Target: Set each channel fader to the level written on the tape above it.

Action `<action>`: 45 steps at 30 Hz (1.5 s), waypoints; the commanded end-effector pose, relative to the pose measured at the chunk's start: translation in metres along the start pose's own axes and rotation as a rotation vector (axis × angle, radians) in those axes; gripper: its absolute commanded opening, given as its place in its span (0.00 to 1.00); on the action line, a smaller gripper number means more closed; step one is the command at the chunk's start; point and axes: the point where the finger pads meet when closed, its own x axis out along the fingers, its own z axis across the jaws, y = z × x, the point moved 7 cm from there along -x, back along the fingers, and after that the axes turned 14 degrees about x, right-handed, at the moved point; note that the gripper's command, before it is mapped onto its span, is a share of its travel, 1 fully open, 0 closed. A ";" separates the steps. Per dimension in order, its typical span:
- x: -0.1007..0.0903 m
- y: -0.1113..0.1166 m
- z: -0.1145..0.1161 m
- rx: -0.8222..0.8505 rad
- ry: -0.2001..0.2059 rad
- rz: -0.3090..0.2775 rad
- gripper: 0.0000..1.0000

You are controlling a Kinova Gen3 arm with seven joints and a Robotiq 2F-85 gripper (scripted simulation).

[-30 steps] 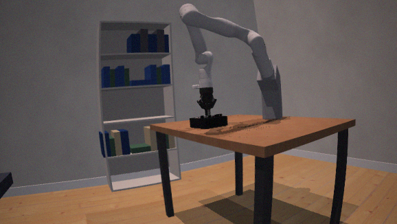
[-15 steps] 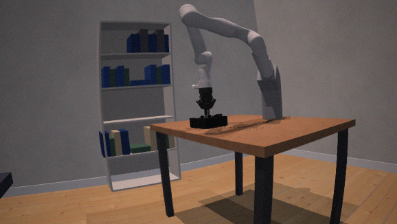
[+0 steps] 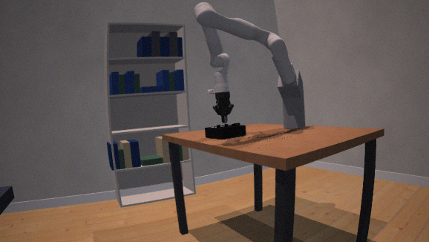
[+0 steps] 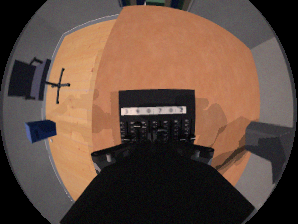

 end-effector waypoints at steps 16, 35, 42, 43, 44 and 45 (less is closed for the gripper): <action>-0.028 0.001 -0.004 0.000 0.012 0.007 0.00; -0.044 0.001 -0.003 0.000 0.012 0.007 1.00; -0.075 0.001 -0.003 0.000 0.012 0.007 1.00; -0.075 0.001 -0.003 0.000 0.012 0.007 1.00; -0.075 0.001 -0.003 0.000 0.012 0.007 1.00; -0.080 0.001 -0.003 0.000 0.012 0.007 1.00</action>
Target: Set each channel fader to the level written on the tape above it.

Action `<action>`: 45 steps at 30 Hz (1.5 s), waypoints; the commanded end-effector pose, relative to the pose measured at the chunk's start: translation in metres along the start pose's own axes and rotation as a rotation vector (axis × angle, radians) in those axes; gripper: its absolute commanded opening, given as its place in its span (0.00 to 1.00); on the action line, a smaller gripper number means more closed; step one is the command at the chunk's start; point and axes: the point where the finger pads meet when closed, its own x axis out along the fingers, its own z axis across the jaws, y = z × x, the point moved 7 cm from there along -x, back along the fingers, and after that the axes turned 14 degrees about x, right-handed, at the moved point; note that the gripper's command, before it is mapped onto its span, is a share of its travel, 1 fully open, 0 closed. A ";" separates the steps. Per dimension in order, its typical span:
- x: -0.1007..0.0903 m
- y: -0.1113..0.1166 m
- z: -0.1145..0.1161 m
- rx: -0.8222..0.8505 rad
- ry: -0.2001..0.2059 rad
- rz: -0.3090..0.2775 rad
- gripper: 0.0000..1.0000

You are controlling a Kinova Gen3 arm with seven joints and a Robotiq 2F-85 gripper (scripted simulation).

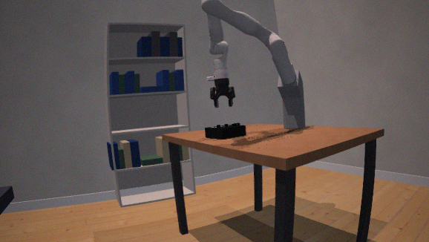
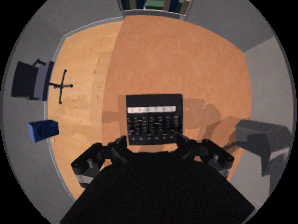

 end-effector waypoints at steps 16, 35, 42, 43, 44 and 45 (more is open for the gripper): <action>-0.037 0.001 -0.004 -0.004 0.016 0.008 1.00; -0.037 0.001 -0.004 -0.004 0.016 0.008 1.00; -0.037 0.001 -0.004 -0.004 0.016 0.008 1.00; -0.037 0.001 -0.004 -0.004 0.016 0.008 1.00; -0.037 0.001 -0.004 -0.004 0.016 0.008 1.00; -0.037 0.001 -0.004 -0.004 0.016 0.008 1.00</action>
